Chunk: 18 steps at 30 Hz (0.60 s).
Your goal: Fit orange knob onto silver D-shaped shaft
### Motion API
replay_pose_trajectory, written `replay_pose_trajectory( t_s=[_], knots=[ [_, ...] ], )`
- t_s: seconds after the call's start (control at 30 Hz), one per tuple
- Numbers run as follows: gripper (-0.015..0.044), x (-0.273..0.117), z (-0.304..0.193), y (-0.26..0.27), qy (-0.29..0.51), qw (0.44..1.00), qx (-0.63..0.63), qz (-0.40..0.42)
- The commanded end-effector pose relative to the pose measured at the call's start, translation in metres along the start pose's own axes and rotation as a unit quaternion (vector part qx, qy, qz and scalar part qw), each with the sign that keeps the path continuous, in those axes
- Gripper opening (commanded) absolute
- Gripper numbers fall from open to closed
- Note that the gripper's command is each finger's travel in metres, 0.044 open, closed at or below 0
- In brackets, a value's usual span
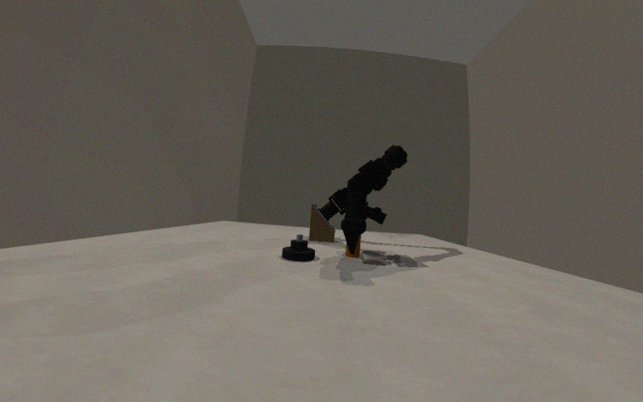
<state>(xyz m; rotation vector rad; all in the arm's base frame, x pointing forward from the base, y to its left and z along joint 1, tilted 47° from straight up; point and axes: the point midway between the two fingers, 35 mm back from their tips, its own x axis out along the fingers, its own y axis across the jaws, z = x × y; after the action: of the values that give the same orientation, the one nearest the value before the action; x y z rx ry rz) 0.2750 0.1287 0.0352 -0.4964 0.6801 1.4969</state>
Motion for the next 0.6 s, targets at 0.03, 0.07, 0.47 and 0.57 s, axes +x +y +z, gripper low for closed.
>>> replay_pose_trajectory(
  t_s=[0.03,0.07,0.47,0.57],
  knots=[
    [0.0240,0.000,0.000,0.000,0.000,1.000,0.000,0.000],
    [0.0240,0.000,0.000,0.000,0.000,1.000,0.000,0.000],
    [0.0266,-0.003,0.000,0.000,0.000,1.000,0.000,0.000],
    [0.0345,-0.040,-0.002,-0.004,0.003,1.000,0.001,0.000]
  ],
)
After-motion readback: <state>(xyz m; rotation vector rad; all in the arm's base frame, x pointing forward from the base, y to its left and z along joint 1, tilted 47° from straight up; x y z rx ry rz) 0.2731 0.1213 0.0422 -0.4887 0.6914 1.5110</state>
